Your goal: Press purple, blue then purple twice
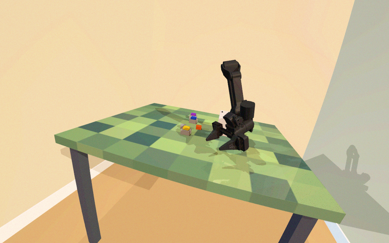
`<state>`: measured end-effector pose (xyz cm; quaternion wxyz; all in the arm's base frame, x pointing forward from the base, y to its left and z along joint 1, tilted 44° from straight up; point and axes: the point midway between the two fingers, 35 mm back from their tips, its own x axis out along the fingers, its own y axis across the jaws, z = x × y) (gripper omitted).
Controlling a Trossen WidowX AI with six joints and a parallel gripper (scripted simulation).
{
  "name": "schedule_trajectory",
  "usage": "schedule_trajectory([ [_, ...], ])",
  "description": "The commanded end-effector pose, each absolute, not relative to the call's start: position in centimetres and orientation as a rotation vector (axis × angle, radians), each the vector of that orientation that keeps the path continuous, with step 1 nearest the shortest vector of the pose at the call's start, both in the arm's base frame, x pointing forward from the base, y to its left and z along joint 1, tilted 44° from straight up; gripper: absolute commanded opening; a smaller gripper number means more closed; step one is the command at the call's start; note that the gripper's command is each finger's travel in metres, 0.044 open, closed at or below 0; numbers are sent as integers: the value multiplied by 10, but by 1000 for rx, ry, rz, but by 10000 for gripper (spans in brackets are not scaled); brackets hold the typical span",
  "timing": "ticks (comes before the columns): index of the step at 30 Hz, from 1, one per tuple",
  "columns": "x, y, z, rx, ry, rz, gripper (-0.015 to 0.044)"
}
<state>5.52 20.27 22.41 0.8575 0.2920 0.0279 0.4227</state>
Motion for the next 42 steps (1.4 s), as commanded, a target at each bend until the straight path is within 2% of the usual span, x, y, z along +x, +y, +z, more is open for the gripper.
schedule_trajectory([
  [1, 56, 203, 224, 610, 57, 886, 400],
  [10, 104, 229, 245, 315, -52, 708, 400],
  [21, 227, 233, 251, -130, -5, 407, 400],
  [33, 363, 165, 194, -515, 363, 215, 400],
  [42, 416, 75, 111, -629, 808, 235, 400],
])
